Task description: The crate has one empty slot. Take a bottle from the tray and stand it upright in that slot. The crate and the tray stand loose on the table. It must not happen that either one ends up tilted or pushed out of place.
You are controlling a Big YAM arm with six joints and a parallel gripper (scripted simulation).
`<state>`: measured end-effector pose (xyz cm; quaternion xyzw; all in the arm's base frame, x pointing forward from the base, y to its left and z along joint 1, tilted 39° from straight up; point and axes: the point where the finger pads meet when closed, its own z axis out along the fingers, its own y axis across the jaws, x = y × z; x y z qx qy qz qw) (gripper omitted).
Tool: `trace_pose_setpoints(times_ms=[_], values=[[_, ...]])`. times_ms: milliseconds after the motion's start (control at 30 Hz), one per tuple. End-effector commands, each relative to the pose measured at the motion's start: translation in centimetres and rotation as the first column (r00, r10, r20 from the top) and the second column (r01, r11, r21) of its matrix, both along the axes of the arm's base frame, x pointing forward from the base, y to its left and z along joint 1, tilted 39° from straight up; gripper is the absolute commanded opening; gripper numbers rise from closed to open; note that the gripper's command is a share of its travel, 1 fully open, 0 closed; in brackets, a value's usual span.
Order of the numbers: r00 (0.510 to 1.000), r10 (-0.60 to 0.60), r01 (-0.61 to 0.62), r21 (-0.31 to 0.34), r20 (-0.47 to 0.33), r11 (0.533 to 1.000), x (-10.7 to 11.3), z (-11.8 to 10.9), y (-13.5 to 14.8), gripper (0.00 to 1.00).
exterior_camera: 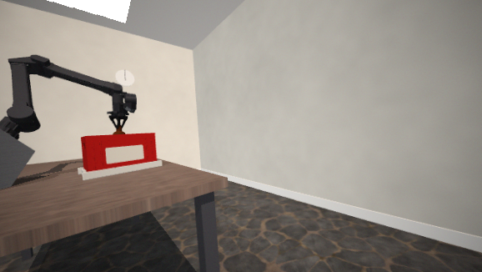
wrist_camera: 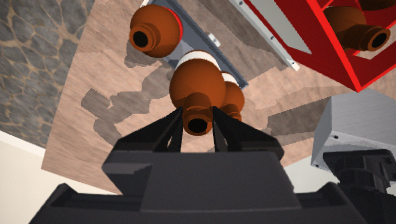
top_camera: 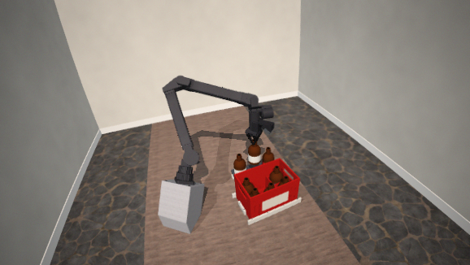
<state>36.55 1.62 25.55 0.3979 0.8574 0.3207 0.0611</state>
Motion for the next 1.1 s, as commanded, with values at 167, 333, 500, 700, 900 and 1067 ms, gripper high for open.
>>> trace_pose_setpoints(times_ms=[167,333,500,700,900,1067], values=[[0.996,-0.016,0.017,-0.020,0.085,1.000,0.6,4.0,-1.4,0.00],[0.996,-0.016,0.017,-0.020,0.085,1.000,0.5,4.1,-1.4,0.00],[0.996,-0.015,0.017,-0.020,0.085,1.000,0.4,4.4,-1.6,0.00],[0.996,-0.015,0.017,-0.021,0.085,1.000,0.1,4.9,-1.9,0.00],[0.996,-0.015,0.017,-0.022,0.085,1.000,-0.1,5.2,-2.1,0.00],[0.996,-0.015,0.017,-0.022,0.085,1.000,-0.4,5.7,-2.4,0.00]])
